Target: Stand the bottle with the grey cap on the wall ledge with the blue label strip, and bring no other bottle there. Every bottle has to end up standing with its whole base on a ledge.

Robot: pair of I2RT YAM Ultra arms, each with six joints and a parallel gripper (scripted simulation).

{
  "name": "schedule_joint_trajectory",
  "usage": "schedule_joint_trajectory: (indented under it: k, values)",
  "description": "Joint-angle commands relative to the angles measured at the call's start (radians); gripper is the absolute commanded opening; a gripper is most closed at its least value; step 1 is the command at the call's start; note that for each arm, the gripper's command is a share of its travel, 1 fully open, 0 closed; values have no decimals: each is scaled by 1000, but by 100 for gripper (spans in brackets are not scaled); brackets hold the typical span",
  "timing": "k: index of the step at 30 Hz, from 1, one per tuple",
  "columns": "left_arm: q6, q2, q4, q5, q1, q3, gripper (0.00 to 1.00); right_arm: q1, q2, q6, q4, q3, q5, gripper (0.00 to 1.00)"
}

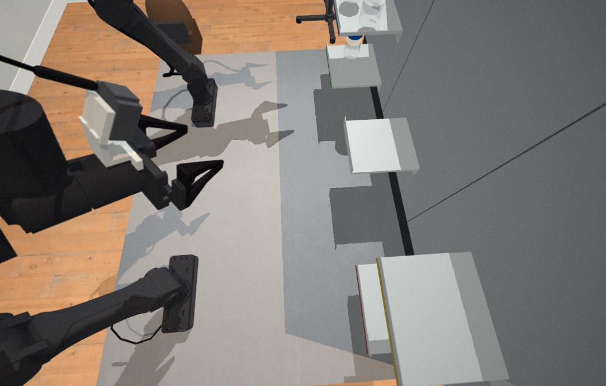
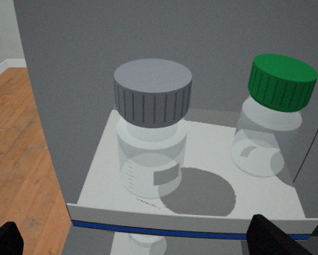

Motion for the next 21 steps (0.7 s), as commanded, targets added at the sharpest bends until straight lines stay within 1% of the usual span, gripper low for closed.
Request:
schedule_joint_trajectory:
  k: [1, 6, 21]
  values:
    - [31, -36, -115, -39, -14, 63, 100, 5, 4, 2, -17, 16, 2, 89]
    - [38, -43, -166, -56, -21, 93, 100, 5, 4, 2, -17, 16, 2, 89]
    - [30, -32, -154, -48, -17, 89, 100, 5, 4, 2, -17, 16, 2, 89]
